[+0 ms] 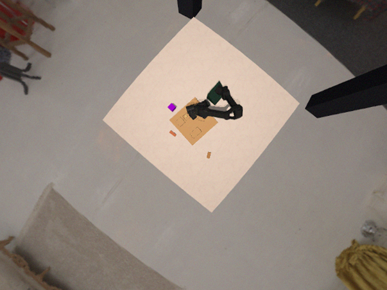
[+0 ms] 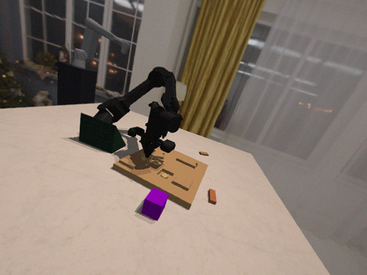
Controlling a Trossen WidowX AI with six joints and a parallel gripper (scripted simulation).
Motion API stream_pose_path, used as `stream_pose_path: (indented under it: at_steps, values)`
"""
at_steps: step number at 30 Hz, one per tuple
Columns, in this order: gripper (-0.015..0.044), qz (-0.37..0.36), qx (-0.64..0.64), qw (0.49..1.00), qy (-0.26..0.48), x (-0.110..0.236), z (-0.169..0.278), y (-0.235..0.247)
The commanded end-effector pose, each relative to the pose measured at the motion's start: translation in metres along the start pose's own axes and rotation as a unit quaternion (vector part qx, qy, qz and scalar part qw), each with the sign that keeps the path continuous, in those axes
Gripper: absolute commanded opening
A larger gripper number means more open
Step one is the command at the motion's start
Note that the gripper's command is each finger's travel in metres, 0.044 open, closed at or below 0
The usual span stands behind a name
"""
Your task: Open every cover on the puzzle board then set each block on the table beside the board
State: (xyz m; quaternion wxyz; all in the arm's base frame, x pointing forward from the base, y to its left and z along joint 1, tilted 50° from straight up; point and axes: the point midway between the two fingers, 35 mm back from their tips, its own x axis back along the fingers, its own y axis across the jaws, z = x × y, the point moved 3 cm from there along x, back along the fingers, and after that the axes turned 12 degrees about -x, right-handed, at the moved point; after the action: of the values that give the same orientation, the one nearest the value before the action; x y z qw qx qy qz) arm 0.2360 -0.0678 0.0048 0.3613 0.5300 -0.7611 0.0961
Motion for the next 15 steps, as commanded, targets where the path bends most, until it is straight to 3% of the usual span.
stream_pose_path:
  at_steps: [1,15]
  values:
    - [0.0000,-0.002,0.000,1.000,0.001,-0.001,-0.001,0.007]
    - [0.0000,-0.003,0.000,1.000,0.001,-0.001,-0.008,0.019]
